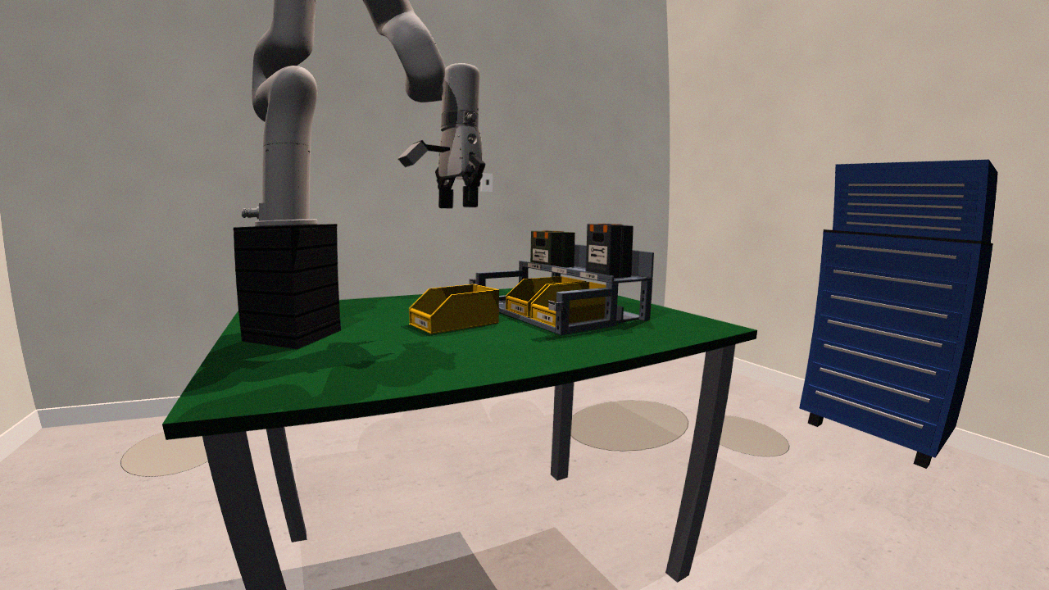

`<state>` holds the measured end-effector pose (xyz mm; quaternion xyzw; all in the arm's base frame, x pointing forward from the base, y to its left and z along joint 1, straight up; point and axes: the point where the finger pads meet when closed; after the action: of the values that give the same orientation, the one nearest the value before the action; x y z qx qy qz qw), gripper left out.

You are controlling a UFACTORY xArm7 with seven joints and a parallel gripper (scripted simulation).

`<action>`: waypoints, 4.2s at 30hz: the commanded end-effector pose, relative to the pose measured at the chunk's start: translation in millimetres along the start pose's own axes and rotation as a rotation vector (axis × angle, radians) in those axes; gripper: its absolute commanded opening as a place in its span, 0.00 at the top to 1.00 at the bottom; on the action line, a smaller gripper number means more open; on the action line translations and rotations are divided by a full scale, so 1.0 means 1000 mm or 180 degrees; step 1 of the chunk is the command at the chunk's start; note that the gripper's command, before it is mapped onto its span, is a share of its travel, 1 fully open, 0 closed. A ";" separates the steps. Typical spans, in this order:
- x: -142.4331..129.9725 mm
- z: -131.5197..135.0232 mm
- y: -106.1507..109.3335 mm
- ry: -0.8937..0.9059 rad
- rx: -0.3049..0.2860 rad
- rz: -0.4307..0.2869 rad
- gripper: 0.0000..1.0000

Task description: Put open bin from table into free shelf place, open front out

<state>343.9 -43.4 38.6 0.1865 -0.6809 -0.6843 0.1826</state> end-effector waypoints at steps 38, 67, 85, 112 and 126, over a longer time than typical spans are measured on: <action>-0.003 0.000 -0.049 0.0000 0.0005 -0.0009 0.00; -0.002 0.000 -0.104 0.0000 0.0005 -0.0009 0.00; -0.002 0.000 -0.094 0.0000 0.0005 -0.0008 0.00; -0.002 0.000 -0.087 -0.0001 0.0005 -0.0008 0.00; -0.002 0.000 -0.085 -0.0001 0.0005 -0.0008 0.00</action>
<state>345.3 -41.7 -47.6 0.1866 -0.6809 -0.6843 0.1826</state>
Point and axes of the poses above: the point where the finger pads meet when closed, its own y axis back along the fingers, its own z axis across the jaws, x = y × z, and after that the axes turned 13 degrees about y, right-handed
